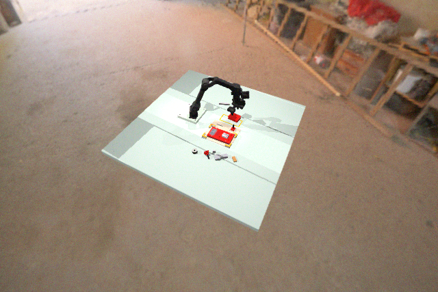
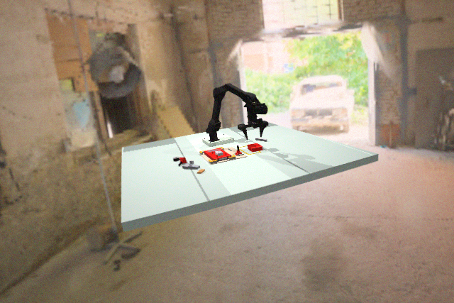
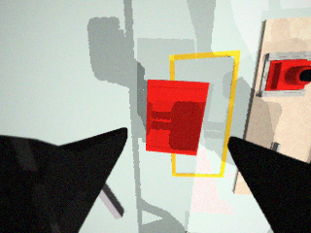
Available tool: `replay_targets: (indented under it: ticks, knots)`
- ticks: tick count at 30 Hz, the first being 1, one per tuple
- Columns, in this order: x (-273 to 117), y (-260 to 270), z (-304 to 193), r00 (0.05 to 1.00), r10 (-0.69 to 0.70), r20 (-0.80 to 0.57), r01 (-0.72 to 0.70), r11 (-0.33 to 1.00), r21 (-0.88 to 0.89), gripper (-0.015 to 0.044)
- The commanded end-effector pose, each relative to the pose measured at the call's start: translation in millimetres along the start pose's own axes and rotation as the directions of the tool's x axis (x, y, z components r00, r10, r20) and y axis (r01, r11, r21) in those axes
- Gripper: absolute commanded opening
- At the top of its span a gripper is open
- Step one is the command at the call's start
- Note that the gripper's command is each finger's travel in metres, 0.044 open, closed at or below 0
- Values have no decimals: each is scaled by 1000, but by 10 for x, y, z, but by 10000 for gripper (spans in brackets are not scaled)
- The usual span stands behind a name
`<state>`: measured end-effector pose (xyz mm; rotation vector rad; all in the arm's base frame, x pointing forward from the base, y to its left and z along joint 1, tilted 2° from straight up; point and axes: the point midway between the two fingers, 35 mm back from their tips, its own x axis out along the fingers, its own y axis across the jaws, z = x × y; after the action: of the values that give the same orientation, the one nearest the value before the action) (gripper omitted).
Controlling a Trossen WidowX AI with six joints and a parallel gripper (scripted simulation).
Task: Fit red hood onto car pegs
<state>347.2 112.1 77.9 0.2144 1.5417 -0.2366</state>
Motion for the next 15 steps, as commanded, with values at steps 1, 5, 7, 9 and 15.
replay_targets:
  ticks: [1, 5, 7, 9, 15]
  knots:
    - [50, 6, -5, 1000, 0, -8, 0, 1000, 4, 440]
    - [74, 7, -4, 1000, 0, -8, 0, 1000, 4, 440]
    - [86, 7, -3, 1000, 0, -8, 0, 1000, 4, 440]
    - [97, 8, -3, 1000, 0, -8, 0, 1000, 4, 440]
    - [133, 9, -2, 1000, 0, -8, 0, 1000, 4, 440]
